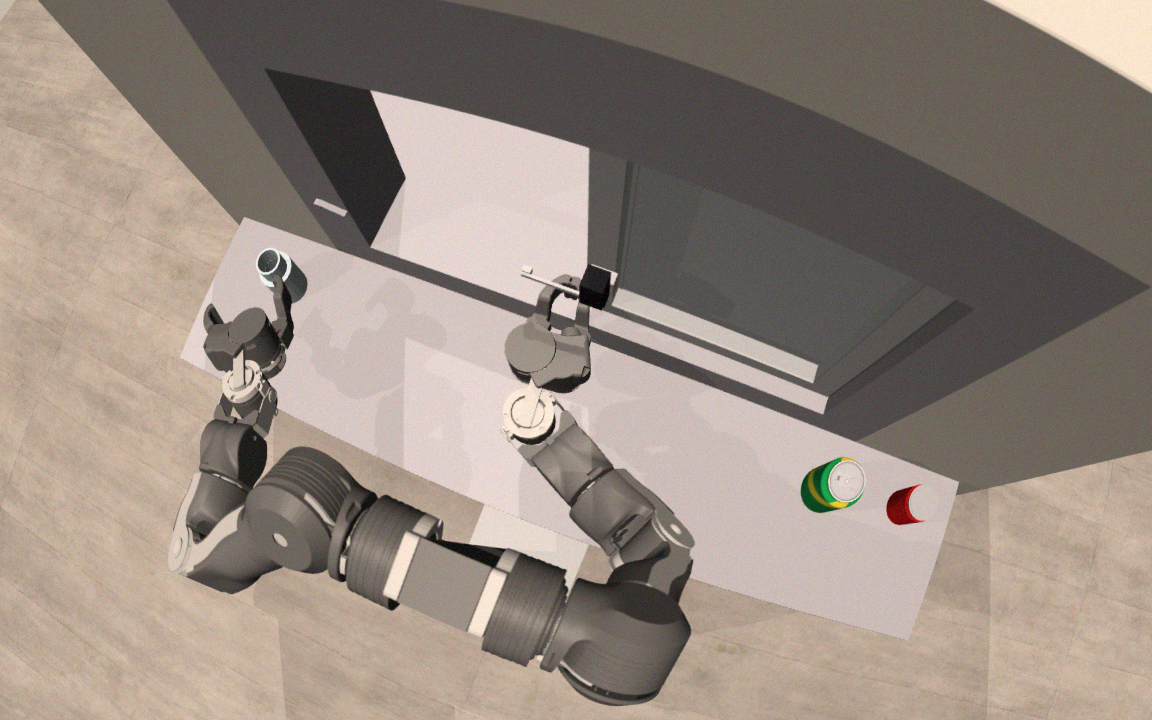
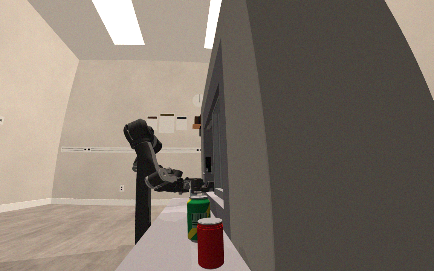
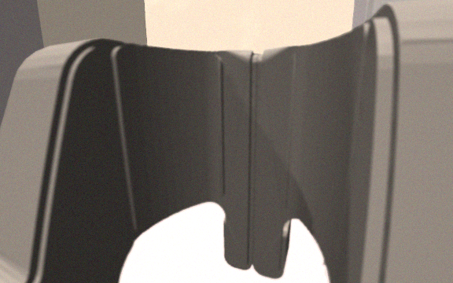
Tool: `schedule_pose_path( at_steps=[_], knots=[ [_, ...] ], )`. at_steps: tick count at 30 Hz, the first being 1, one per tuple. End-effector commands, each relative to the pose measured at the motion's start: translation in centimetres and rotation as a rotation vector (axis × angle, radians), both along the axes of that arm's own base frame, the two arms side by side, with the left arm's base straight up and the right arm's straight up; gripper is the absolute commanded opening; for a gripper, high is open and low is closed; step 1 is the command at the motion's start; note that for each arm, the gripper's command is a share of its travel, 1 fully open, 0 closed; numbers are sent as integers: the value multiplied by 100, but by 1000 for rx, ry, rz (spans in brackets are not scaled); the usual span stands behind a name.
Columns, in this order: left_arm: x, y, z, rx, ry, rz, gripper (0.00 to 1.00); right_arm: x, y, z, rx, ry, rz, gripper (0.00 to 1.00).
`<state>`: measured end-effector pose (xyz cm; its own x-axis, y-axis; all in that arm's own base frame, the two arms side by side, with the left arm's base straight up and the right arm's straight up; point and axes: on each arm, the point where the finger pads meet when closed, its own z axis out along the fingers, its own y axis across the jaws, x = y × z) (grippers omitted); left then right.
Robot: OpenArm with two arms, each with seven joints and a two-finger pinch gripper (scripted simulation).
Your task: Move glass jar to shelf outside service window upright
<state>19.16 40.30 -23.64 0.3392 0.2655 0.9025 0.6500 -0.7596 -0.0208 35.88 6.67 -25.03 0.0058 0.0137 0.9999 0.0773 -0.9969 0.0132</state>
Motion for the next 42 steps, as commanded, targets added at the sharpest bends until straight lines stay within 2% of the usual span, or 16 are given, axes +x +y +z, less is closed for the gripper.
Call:
schedule_pose_path(
  at_steps=[1,3,5,6,20,22,23,37,39,40,42],
  knots=[
    [48,-14,44,-12,-5,-26,69,44,-48,18,1,-1,-19,0],
    [86,2,96,-12,-5,-45,75,50,-55,18,1,-1,-22,0],
    [86,2,96,-12,-5,-45,75,50,-55,18,1,-1,-22,0],
    [100,27,131,-3,-8,-45,75,7,-5,20,1,-4,-2,0],
    [375,128,494,-5,-7,-175,75,50,-55,18,1,-1,-22,0],
    [375,128,494,-5,-7,-175,75,50,-55,18,1,-1,-22,0],
    [378,142,513,3,-10,-176,75,7,-5,20,1,-4,-2,0],
    [480,166,633,0,-8,-306,75,50,-55,18,1,-1,-22,0],
    [480,166,633,0,-8,-306,75,50,-55,18,1,-1,-22,0],
    [473,179,600,1,-5,-304,75,7,-5,20,1,-4,-2,0],
    [490,178,564,1,-5,-322,75,13,-12,20,1,-4,-5,0]
  ],
)
